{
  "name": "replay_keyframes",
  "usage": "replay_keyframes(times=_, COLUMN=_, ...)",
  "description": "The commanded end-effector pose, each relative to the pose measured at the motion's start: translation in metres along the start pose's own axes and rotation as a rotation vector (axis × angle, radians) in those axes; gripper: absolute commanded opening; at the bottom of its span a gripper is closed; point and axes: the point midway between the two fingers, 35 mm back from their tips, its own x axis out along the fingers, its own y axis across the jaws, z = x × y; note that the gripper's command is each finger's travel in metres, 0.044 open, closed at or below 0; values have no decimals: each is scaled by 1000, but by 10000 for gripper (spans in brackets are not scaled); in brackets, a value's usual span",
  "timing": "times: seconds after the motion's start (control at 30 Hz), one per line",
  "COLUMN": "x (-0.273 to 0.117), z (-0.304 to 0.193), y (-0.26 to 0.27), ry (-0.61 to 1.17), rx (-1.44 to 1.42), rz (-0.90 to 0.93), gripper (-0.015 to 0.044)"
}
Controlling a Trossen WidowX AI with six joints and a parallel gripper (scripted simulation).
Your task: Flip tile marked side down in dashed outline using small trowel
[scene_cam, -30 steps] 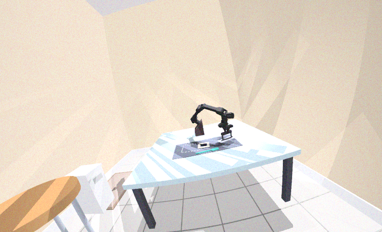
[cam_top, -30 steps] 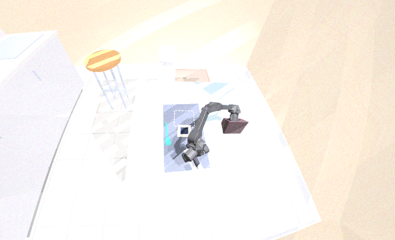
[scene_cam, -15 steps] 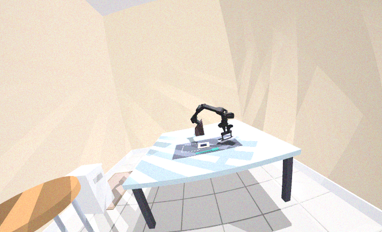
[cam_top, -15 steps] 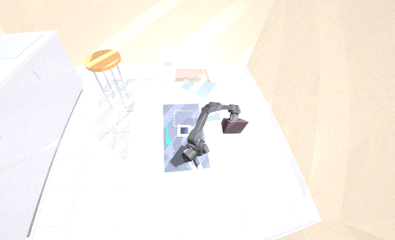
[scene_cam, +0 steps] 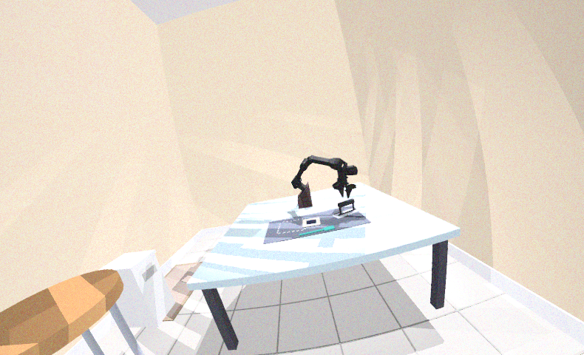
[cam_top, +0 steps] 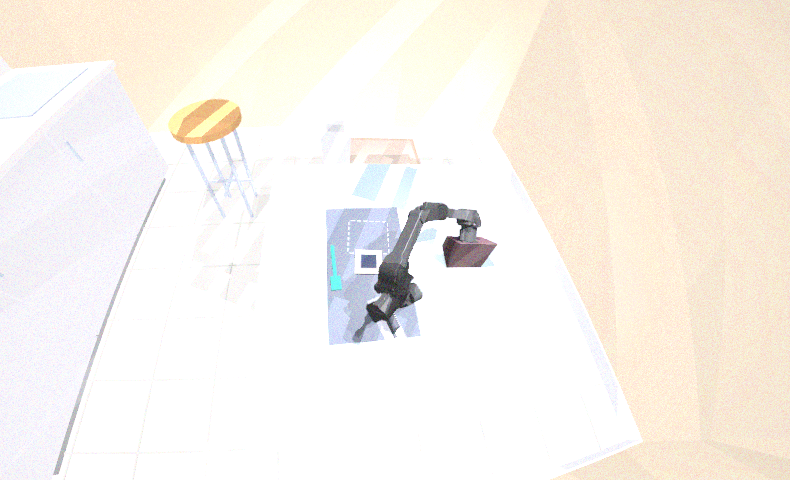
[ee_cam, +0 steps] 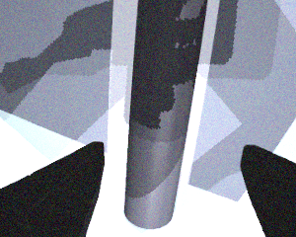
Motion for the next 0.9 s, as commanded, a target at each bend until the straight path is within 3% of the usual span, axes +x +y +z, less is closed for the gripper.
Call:
replay_keyframes(times=0.0, x=-5, z=4, y=1, ry=8, rx=12, rz=-2, gripper=270)
replay_keyframes(times=0.1, x=-14, z=1, y=1, ry=2, rx=1, rz=7, gripper=300)
replay_keyframes(times=0.87, x=-6, z=-11, y=10, ry=12, rx=-318, rz=114, gripper=300)
